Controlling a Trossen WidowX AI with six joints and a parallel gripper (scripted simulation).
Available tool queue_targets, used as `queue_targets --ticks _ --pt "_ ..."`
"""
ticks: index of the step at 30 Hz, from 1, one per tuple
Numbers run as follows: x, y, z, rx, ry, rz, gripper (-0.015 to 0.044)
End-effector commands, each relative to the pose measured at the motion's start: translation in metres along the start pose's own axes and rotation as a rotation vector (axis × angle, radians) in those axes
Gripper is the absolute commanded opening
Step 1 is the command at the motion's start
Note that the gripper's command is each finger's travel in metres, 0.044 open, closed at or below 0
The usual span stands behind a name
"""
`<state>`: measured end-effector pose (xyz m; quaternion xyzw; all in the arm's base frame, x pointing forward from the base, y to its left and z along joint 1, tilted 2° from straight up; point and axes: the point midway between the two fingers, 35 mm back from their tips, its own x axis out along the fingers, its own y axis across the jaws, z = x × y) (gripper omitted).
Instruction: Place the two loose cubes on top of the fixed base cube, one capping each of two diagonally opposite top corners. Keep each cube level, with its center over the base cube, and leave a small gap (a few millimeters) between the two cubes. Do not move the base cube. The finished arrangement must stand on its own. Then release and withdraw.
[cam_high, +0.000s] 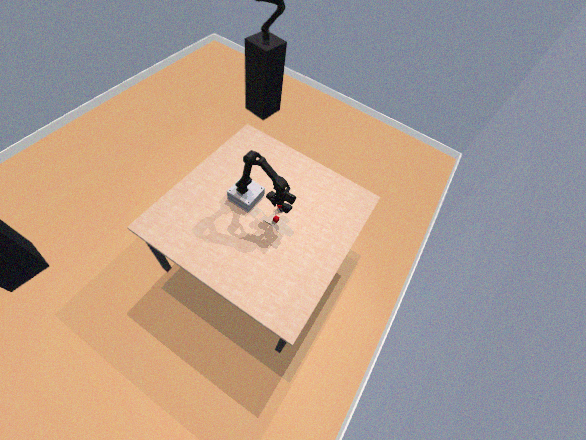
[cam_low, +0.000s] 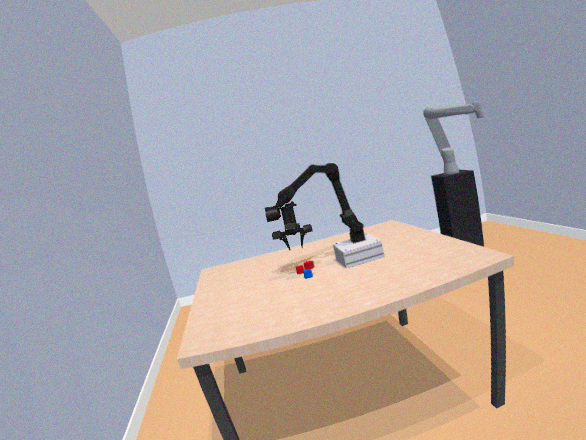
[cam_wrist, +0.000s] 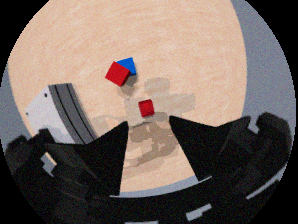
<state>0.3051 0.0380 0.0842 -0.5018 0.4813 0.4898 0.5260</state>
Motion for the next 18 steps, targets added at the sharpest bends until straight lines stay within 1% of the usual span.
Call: queue_targets --ticks 1,8,10,14,18 --pt "-0.004 -0.005 -0.015 -0.129 -0.001 0.01 0.0265" --pt "-0.003 -0.006 -0.015 -0.136 -0.001 0.01 0.0265" --pt "0.011 -0.007 -0.015 -0.136 -0.001 0.009 0.0265" --pt "0.051 -0.006 -0.015 -0.136 -0.001 0.01 0.0265" --pt "0.058 -0.005 -0.015 -0.136 -0.001 0.01 0.0265"
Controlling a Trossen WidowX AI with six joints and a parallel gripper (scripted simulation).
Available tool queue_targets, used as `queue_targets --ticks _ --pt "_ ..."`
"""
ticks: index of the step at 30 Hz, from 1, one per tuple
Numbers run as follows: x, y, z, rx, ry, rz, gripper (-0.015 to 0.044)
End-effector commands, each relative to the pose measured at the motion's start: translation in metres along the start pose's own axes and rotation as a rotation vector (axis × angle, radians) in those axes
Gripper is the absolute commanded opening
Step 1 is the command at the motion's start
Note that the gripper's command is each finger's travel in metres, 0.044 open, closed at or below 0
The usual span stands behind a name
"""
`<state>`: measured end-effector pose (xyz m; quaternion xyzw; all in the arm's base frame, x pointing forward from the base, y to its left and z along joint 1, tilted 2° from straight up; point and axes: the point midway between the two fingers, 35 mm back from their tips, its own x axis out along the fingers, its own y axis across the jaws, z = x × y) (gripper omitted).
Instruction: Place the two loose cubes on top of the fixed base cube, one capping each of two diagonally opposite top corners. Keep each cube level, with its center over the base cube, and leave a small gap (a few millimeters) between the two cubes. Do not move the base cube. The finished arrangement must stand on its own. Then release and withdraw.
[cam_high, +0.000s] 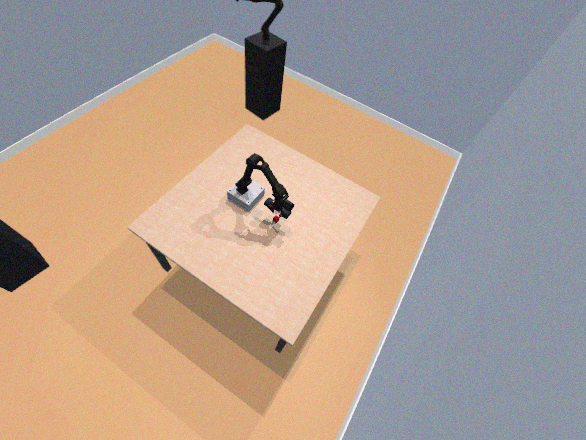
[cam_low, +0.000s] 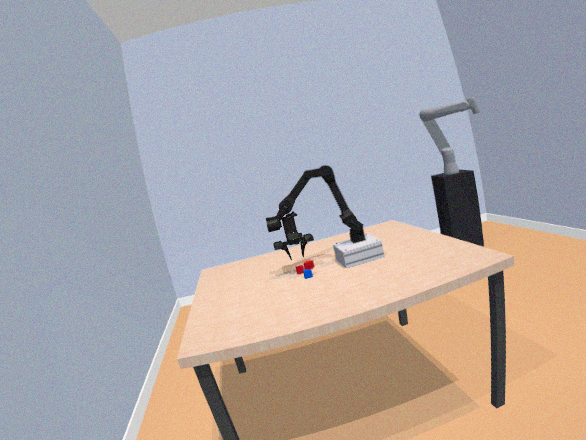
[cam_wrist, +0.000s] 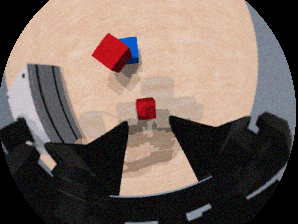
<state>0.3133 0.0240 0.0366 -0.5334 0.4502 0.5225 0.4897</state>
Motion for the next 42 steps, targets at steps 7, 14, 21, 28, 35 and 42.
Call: queue_targets --ticks 7,14,21,28,35,42 --pt "0.025 0.001 0.0 -0.004 -0.001 0.001 0.0265" --pt "0.029 0.001 0.0 -0.004 -0.001 0.001 0.0265" --pt "0.041 0.001 0.0 -0.004 -0.001 0.001 0.0265" --pt "0.052 0.001 0.0 -0.004 -0.001 0.002 0.0265" --pt "0.058 0.001 0.0 -0.004 -0.001 0.002 0.0239" --pt "0.058 0.001 0.0 -0.004 -0.001 0.002 0.0105"
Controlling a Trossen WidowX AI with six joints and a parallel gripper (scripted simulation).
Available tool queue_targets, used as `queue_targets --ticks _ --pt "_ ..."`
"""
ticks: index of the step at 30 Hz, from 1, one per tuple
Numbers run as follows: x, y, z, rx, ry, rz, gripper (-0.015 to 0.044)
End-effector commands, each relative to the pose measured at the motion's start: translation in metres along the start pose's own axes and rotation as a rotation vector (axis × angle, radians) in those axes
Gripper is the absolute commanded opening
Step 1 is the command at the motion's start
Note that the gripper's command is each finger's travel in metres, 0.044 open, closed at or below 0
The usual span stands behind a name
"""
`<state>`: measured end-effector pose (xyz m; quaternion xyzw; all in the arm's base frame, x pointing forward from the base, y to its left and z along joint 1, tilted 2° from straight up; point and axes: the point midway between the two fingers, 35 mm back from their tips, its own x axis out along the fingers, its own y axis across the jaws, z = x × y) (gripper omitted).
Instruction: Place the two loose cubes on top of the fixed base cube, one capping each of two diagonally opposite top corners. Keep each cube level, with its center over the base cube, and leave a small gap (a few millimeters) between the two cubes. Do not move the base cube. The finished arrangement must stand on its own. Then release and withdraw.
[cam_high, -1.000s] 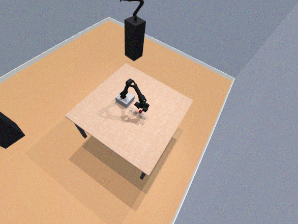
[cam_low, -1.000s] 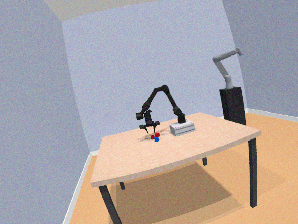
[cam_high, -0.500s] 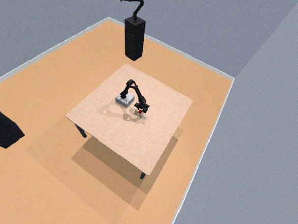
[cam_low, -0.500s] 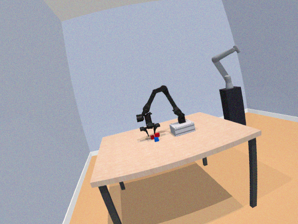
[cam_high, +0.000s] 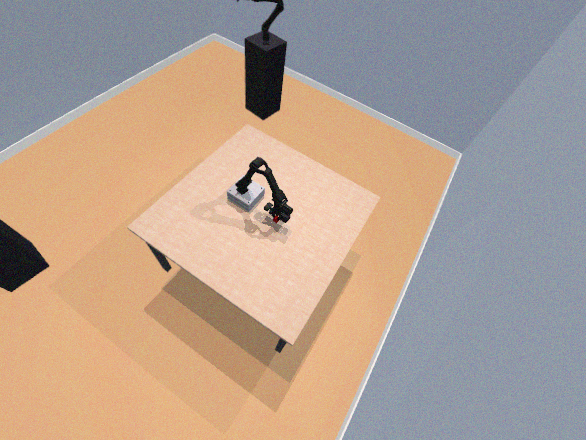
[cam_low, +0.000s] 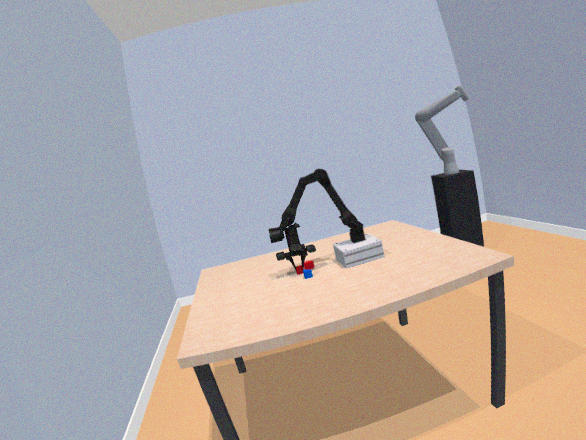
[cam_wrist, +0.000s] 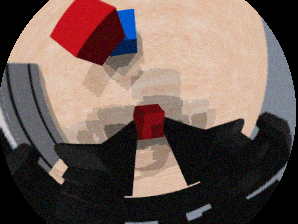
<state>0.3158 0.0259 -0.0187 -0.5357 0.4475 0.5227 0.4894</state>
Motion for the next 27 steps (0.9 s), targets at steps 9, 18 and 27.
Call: queue_targets --ticks 9,18,27 --pt "-0.017 -0.003 0.0 0.002 -0.001 0.006 0.0105" --pt "-0.045 -0.006 0.0 0.002 -0.001 0.005 0.0105" --pt "-0.073 -0.006 0.0 0.002 -0.001 0.005 0.0105"
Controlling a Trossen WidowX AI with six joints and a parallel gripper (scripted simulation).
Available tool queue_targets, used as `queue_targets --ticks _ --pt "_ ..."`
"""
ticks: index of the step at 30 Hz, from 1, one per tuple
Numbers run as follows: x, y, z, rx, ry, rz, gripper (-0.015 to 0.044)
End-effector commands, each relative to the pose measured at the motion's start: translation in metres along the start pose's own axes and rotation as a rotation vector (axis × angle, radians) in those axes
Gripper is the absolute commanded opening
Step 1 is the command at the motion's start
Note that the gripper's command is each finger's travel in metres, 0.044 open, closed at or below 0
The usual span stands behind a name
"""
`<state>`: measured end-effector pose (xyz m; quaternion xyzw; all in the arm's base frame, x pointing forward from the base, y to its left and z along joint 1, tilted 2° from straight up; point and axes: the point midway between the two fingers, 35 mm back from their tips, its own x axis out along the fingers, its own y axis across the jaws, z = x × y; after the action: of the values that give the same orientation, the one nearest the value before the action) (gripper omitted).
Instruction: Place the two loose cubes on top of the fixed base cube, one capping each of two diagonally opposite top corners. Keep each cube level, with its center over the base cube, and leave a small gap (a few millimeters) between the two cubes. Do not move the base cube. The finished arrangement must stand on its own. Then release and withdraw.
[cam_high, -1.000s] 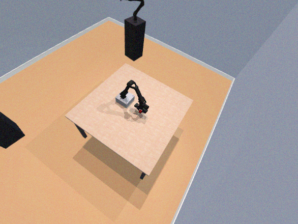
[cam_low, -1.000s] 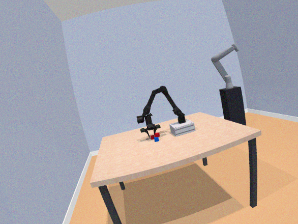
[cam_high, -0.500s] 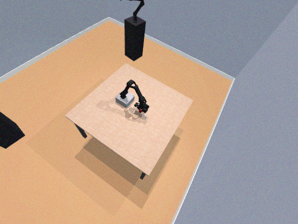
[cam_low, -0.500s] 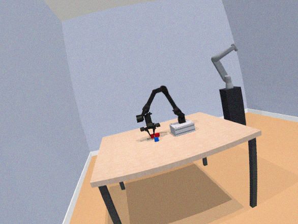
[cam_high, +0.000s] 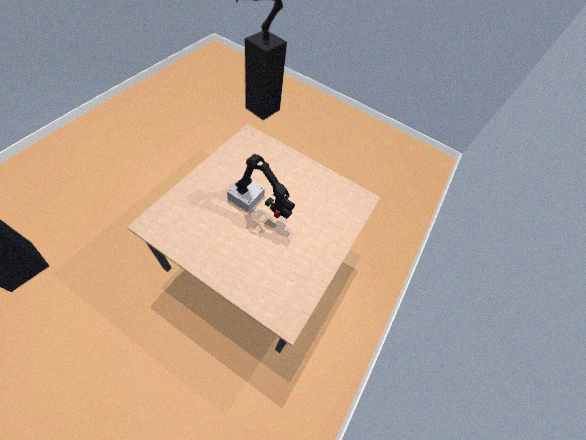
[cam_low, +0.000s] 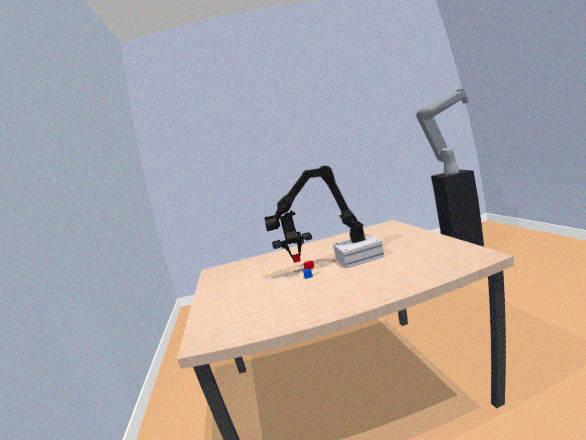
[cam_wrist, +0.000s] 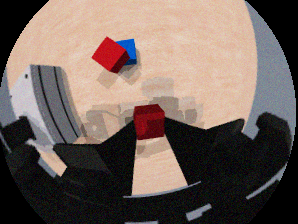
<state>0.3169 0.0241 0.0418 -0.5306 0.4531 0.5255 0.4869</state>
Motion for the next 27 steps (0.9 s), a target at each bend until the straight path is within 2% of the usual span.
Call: queue_targets --ticks 1,11,27 --pt "-0.016 -0.001 0.0 -0.004 0.0 -0.011 0.0105" --pt "-0.047 0.003 0.0 -0.004 0.0 -0.011 0.0105" --pt "-0.044 0.001 0.041 0.264 -0.005 -0.01 0.0105"
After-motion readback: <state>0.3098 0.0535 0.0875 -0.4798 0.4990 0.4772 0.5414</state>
